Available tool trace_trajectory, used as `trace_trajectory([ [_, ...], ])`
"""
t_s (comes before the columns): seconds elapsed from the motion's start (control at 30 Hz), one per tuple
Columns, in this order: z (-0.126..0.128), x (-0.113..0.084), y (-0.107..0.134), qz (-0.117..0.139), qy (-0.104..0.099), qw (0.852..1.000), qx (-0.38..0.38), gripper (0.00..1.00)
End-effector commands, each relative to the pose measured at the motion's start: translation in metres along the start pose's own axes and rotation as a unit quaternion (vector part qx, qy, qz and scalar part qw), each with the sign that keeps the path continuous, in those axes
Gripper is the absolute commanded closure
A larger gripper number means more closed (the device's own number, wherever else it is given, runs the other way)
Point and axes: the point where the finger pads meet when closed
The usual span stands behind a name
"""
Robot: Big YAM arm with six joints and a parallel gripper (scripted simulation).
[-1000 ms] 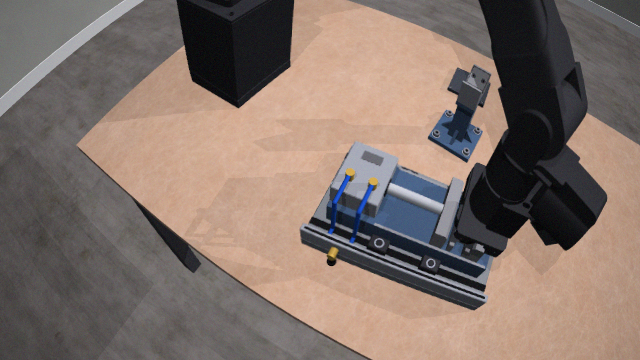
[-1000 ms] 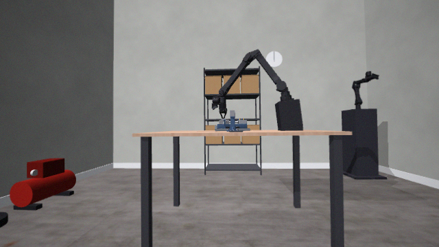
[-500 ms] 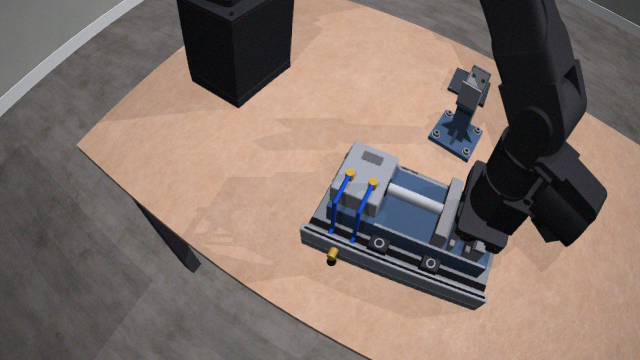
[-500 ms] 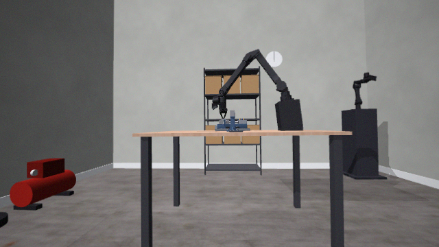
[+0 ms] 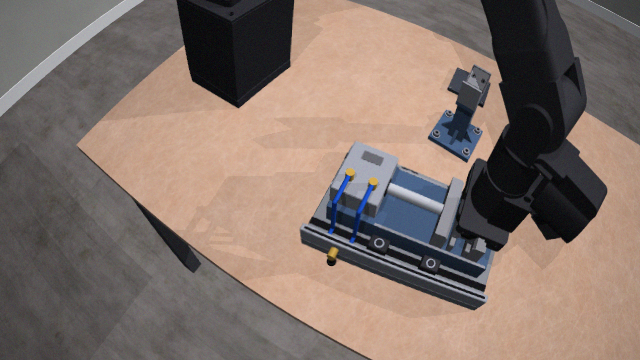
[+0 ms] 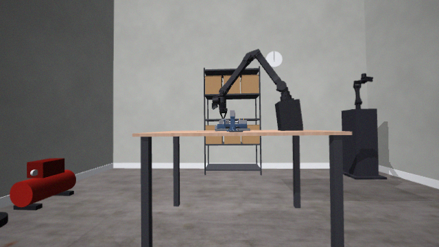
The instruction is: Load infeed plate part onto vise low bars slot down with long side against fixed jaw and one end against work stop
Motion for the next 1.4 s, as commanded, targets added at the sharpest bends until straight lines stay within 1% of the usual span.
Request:
trace_trajectory([
  [0.0, 0.0060, -0.0138, -0.0110, -0.017, 0.005, 1.000, -0.002, 1.00],
  [1.37, 0.0131, -0.0132, -0.0107, -0.014, 0.004, 1.000, -0.003, 1.00],
])
Point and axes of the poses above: the point where the finger pads meet when closed, its own x axis out along the fingers, its own z axis across the jaws, y = z × x, and after that the axes turned 7 degrees about x, right-handed
